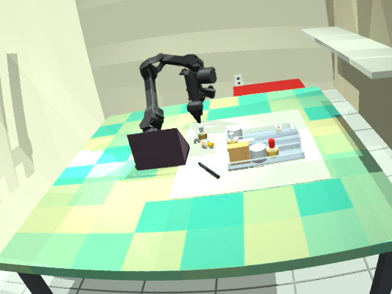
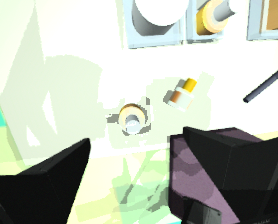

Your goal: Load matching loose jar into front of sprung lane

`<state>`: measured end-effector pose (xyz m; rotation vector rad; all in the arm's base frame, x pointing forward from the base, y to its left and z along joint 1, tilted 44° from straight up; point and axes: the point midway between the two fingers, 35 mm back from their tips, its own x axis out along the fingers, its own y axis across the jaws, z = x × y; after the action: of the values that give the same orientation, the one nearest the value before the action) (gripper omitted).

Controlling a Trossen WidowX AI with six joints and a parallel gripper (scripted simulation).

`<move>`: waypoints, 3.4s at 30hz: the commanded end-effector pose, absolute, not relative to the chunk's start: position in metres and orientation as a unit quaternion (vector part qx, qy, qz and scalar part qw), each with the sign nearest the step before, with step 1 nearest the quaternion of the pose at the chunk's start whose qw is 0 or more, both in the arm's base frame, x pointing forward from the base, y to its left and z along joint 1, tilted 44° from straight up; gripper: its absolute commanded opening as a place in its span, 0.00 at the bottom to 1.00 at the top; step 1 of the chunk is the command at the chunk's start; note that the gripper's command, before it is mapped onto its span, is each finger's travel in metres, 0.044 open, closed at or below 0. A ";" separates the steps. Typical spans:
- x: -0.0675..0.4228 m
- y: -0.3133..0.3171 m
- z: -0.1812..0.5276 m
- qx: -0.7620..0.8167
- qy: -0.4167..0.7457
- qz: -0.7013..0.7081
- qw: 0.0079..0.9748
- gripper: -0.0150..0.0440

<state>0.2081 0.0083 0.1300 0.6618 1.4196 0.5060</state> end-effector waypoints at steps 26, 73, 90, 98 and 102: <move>0.209 0.055 0.086 0.298 0.634 0.231 0.675 1.00; 0.213 -0.008 0.145 0.297 0.635 0.229 0.675 0.25; 0.245 -0.038 0.110 0.291 0.632 0.234 0.678 0.25; 0.264 -0.053 0.078 0.287 0.631 0.237 0.681 0.25; 0.272 -0.061 0.060 0.285 0.630 0.239 0.682 0.25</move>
<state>0.2648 -0.0534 0.0721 0.6556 1.4205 0.5357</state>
